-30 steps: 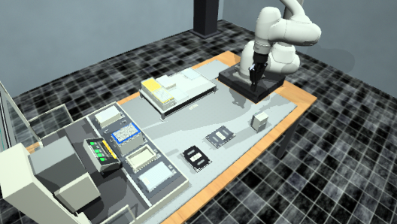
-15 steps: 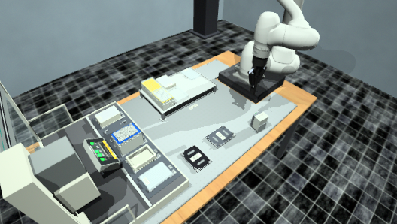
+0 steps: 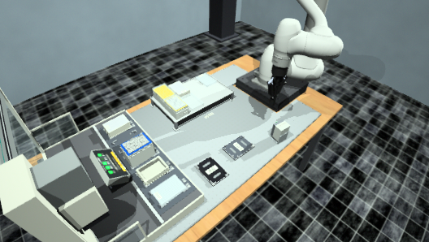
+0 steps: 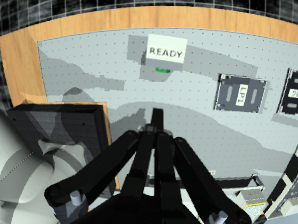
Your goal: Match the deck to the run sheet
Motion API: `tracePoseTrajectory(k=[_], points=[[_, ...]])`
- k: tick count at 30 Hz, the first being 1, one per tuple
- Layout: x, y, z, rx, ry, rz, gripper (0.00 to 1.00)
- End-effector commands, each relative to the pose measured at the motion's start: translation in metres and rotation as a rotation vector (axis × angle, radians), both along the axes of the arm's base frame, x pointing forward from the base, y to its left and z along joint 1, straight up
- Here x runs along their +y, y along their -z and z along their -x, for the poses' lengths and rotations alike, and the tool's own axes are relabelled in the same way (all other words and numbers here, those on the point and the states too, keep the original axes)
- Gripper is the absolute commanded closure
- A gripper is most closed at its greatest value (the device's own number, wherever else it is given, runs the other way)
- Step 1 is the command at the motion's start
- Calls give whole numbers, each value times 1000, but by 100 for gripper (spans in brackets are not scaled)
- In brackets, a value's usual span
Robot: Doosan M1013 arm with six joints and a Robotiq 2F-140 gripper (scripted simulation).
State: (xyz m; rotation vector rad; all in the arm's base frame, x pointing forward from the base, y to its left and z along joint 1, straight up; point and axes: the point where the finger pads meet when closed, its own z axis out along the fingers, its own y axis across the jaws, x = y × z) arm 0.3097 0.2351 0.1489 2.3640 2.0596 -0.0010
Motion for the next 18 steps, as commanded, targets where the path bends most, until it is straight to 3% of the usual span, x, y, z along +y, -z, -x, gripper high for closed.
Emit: tracePoseTrajectory(k=[1, 18], points=[[0, 0, 0, -1, 0, -1, 90], [0, 25, 0, -1, 0, -1, 90]])
